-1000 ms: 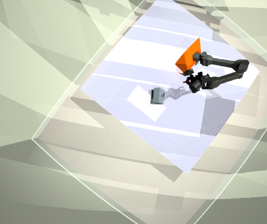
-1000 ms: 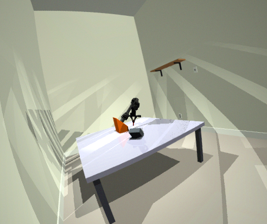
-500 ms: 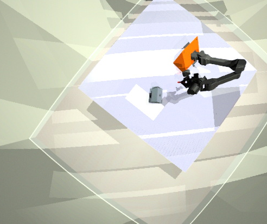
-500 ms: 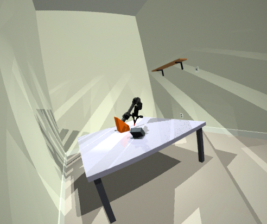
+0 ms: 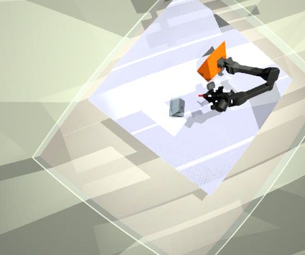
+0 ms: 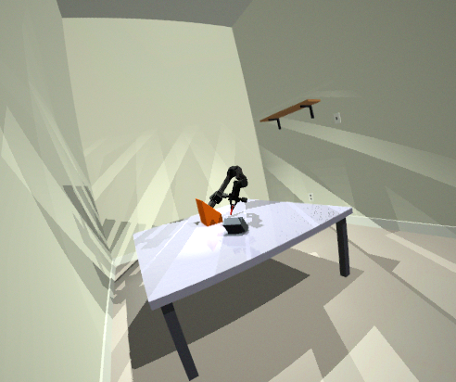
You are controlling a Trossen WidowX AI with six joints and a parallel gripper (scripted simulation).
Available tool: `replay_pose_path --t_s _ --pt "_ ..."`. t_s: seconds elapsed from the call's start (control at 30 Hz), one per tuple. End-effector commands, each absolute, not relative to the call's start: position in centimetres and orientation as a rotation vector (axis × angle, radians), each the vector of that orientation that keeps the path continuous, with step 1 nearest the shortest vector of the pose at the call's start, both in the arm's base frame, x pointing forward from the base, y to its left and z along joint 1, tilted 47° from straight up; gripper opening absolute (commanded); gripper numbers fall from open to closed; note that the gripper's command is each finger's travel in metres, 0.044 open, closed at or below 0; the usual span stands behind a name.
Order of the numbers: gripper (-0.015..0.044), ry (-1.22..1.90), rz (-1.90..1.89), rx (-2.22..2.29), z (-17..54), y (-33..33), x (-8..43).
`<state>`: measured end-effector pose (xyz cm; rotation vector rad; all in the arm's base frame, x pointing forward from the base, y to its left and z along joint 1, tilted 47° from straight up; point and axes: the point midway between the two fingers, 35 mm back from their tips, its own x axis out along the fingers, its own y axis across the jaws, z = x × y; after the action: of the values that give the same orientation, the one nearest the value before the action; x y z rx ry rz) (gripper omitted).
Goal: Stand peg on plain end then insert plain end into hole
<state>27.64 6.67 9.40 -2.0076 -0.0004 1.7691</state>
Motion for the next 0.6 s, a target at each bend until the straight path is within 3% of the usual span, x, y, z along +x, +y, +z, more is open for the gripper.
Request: replay_pose_path --t_s 0.0,0.57 --pt "0.0000 0.036 1.730 -2.046 9.8 6.7 28.6" --pt "0.0000 0.173 1.556 -2.181 10.9 7.4 32.1"
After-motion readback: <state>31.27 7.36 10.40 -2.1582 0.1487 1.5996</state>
